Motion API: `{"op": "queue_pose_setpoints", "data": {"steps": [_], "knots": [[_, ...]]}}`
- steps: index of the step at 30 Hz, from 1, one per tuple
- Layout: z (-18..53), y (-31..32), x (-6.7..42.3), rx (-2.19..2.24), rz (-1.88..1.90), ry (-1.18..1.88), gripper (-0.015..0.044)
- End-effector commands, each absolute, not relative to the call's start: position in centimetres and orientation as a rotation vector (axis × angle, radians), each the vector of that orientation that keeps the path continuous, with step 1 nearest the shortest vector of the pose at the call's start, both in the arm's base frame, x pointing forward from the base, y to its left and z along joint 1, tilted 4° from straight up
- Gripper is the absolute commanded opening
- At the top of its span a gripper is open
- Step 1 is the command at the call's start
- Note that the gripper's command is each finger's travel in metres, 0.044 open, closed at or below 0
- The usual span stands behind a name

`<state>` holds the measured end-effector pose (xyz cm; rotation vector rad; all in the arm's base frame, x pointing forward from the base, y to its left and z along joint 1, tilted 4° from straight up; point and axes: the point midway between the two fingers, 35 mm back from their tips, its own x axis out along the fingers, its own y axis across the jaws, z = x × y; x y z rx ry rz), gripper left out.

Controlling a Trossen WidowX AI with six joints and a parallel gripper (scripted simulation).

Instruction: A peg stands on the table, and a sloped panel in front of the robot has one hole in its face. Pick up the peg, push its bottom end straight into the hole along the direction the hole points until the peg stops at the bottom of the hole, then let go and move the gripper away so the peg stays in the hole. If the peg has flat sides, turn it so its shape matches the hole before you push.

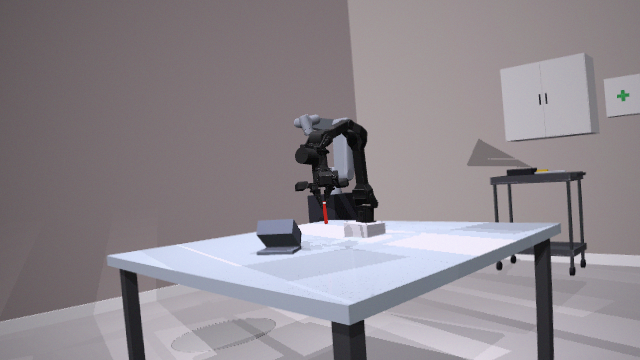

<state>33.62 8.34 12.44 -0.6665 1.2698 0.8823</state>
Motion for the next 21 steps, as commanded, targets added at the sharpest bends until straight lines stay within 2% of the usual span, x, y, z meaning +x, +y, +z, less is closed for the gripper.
{"op": "queue_pose_setpoints", "data": {"steps": [1,21], "knots": [[12.6,7.8,34.0,-0.650,0.875,1.259,0.0000],[13.2,5.1,35.2,-0.564,0.816,1.233,0.0000]]}}
